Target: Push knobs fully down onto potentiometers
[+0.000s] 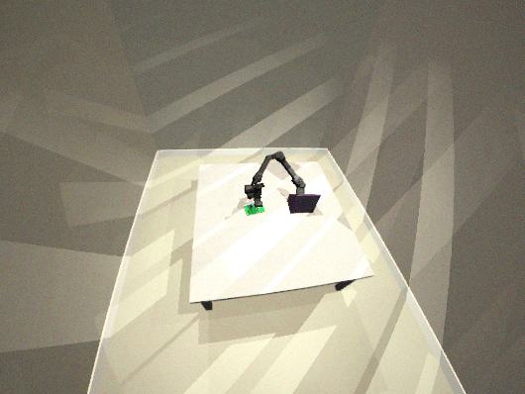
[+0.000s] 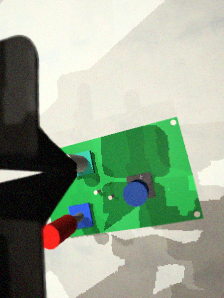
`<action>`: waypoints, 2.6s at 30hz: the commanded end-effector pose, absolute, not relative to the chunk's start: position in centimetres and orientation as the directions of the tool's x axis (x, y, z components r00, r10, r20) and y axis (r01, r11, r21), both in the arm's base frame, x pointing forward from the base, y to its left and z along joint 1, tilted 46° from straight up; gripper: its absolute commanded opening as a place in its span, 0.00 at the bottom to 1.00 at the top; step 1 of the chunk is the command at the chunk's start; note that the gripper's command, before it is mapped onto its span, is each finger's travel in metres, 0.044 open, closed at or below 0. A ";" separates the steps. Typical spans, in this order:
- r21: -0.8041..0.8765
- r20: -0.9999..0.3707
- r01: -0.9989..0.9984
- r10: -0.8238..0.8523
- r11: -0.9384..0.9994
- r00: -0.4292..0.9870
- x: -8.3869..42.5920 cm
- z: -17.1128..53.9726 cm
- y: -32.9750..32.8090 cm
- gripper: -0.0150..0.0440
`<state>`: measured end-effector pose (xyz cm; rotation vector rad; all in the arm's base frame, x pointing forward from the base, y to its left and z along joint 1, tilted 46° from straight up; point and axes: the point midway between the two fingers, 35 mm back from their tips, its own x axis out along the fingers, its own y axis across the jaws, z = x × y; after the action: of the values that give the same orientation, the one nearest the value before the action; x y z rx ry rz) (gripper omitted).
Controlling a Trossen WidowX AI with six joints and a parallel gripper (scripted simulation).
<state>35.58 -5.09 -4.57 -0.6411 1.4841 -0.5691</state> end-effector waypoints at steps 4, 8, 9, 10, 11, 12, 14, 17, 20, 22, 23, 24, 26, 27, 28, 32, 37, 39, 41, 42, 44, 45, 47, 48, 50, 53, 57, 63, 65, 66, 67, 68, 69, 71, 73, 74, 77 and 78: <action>-0.680 -0.711 -0.267 -0.703 0.683 0.015 35.9 -4.3 -5.2 0.25; -0.650 -0.711 -0.398 -0.703 0.648 0.015 36.2 -4.2 -5.2 0.25; -0.640 -0.710 -0.429 -0.704 0.637 0.015 36.2 -4.2 -5.2 0.25; -0.630 -0.710 -0.460 -0.704 0.626 0.015 36.3 -4.1 -5.2 0.25; -0.619 -0.710 -0.491 -0.704 0.614 0.015 36.3 -4.1 -5.2 0.25; -0.607 -0.710 -0.521 -0.704 0.601 0.015 36.4 -4.1 -5.1 0.25; -0.581 -0.709 -0.579 -0.705 0.573 0.015 36.5 -4.0 -5.1 0.25; -0.536 -0.709 -0.660 -0.705 0.525 0.014 36.6 -3.9 -5.1 0.25; -0.486 -0.708 -0.735 -0.706 0.473 0.014 36.8 -3.8 -5.1 0.25; -0.450 -0.707 -0.780 -0.707 0.435 0.014 36.9 -3.8 -5.1 0.25; -0.430 -0.707 -0.802 -0.707 0.415 0.014 36.9 -3.8 -5.1 0.25; -0.411 -0.707 -0.822 -0.707 0.395 0.014 37.0 -3.7 -5.1 0.25; -0.370 -0.706 -0.860 -0.708 0.353 0.013 37.0 -3.7 -5.1 0.25; -0.349 -0.706 -0.877 -0.708 0.331 0.013 37.1 -3.6 -5.1 0.25; -0.327 -0.706 -0.893 -0.708 0.309 0.013 37.1 -3.6 -5.1 0.25; -0.237 -0.705 -0.947 -0.709 0.218 0.013 37.3 -3.5 -5.1 0.25; -0.118 -0.703 -0.988 -0.711 0.100 0.012 37.6 -3.3 -5.1 0.25; -0.070 -0.703 -0.996 -0.711 0.053 0.012 37.7 -3.3 -5.1 0.25; -0.022 -0.703 -1.000 -0.711 0.005 0.012 37.8 -3.2 -5.1 0.25; 0.002 -0.702 -1.000 -0.712 -0.019 0.012 37.8 -3.2 -5.1 0.25; 0.051 -0.702 -0.997 -0.712 -0.066 0.011 37.9 -3.1 -5.1 0.25; 0.075 -0.702 -0.993 -0.712 -0.090 0.011 38.0 -3.1 -5.1 0.25; 0.123 -0.701 -0.983 -0.713 -0.136 0.011 38.0 -3.0 -5.1 0.25; 0.147 -0.701 -0.976 -0.713 -0.159 0.011 38.1 -3.0 -5.1 0.25; 0.194 -0.701 -0.959 -0.713 -0.205 0.011 38.2 -2.9 -5.1 0.25; 0.263 -0.700 -0.926 -0.714 -0.272 0.010 38.3 -2.8 -5.1 0.25; 0.352 -0.699 -0.866 -0.715 -0.356 0.010 38.5 -2.7 -5.0 0.25; 0.472 -0.697 -0.747 -0.717 -0.469 0.009 38.8 -2.5 -5.0 0.25; 0.508 -0.697 -0.700 -0.717 -0.502 0.009 38.8 -2.4 -5.0 0.25; 0.525 -0.696 -0.675 -0.718 -0.518 0.009 38.9 -2.4 -5.0 0.25; 0.542 -0.696 -0.649 -0.718 -0.533 0.009 38.9 -2.4 -5.0 0.25; 0.558 -0.696 -0.623 -0.718 -0.548 0.009 39.0 -2.3 -5.0 0.25; 0.573 -0.695 -0.596 -0.719 -0.562 0.009 39.0 -2.3 -5.0 0.25; 0.602 -0.695 -0.540 -0.719 -0.588 0.008 39.1 -2.2 -5.0 0.25; 0.628 -0.694 -0.482 -0.720 -0.611 0.008 39.2 -2.2 -5.0 0.25; 0.640 -0.694 -0.452 -0.720 -0.622 0.008 39.2 -2.2 -5.0 0.25; 0.669 -0.693 -0.364 -0.721 -0.647 0.008 39.3 -2.1 -5.0 0.25; 0.674 -0.693 -0.349 -0.721 -0.651 0.008 39.4 -2.0 -5.0 0.25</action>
<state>39.29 -4.80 -2.15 -2.4005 1.3923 1.9733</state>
